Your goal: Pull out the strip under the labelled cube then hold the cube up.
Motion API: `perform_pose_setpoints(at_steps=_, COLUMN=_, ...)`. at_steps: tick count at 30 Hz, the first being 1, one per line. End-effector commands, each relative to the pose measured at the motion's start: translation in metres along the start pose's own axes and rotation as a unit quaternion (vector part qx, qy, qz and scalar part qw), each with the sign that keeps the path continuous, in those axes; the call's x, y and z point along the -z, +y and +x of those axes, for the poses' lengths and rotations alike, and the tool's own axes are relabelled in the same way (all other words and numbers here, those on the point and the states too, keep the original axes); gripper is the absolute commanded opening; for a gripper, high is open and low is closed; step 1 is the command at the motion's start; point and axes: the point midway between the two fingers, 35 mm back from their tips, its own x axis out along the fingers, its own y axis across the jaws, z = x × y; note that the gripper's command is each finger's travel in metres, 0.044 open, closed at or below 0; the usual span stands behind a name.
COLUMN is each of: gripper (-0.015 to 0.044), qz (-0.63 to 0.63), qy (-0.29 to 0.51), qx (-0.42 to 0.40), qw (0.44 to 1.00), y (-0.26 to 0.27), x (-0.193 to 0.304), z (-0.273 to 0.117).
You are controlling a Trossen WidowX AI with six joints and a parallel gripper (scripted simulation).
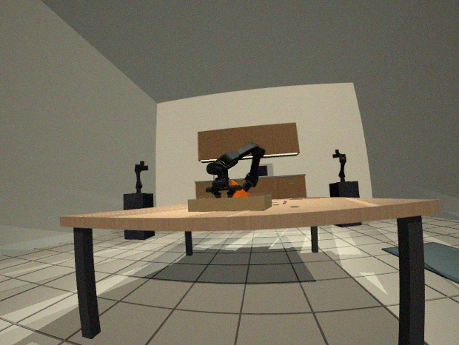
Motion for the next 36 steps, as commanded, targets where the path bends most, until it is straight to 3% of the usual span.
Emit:
perform_pose_setpoints(at_steps=1, gripper=0.0198, qz=0.0, qy=0.0, qx=0.0, qw=1.0, y=0.0, x=0.0, z=-0.001)
perform_pose_setpoints(at_steps=11, gripper=0.0111, qz=0.0, qy=0.0, qx=0.0, qw=1.0, y=0.0, x=0.0, z=-0.001)
perform_pose_setpoints(at_steps=16, gripper=0.0, qz=0.001, qy=-0.001, qx=0.0, qw=1.0, y=-0.001, x=0.005, z=-0.005)
perform_pose_setpoints(at_steps=36, gripper=0.0, qz=0.005, qy=0.001, qx=-0.001, qw=1.0, y=-0.008, x=0.068, z=-0.043)
